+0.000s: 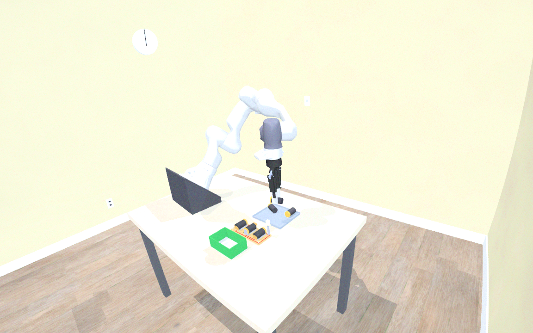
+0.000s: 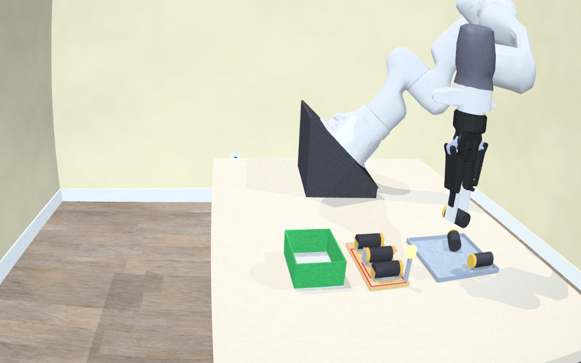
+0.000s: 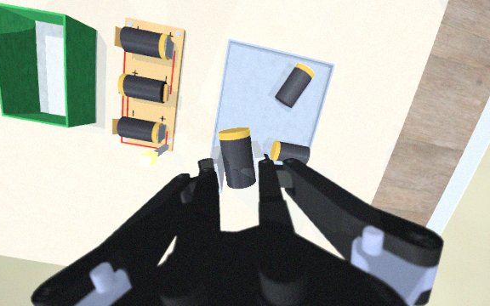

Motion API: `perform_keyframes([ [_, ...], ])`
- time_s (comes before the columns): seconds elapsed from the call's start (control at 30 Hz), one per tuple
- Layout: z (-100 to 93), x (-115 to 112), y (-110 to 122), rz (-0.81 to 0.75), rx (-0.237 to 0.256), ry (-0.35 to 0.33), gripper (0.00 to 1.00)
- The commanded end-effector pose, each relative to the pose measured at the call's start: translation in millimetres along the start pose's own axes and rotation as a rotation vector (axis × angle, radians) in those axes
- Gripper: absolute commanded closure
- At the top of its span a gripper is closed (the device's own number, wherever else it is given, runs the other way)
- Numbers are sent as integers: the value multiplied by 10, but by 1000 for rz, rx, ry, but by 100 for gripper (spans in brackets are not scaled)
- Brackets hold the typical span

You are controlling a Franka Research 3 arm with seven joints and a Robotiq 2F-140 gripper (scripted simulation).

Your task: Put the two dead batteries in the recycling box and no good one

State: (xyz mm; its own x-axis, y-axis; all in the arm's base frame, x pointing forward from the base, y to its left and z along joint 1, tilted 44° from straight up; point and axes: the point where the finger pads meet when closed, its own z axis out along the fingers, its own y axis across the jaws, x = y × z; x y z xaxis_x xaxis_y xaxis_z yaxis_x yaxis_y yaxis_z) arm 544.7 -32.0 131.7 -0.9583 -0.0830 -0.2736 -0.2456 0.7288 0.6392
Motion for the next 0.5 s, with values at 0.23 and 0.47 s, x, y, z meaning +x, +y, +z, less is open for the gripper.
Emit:
perform_keyframes([
  [0.23,3,19,-19,-887,1,5,84],
  [0.47,3,19,-19,-1118,1,5,84],
])
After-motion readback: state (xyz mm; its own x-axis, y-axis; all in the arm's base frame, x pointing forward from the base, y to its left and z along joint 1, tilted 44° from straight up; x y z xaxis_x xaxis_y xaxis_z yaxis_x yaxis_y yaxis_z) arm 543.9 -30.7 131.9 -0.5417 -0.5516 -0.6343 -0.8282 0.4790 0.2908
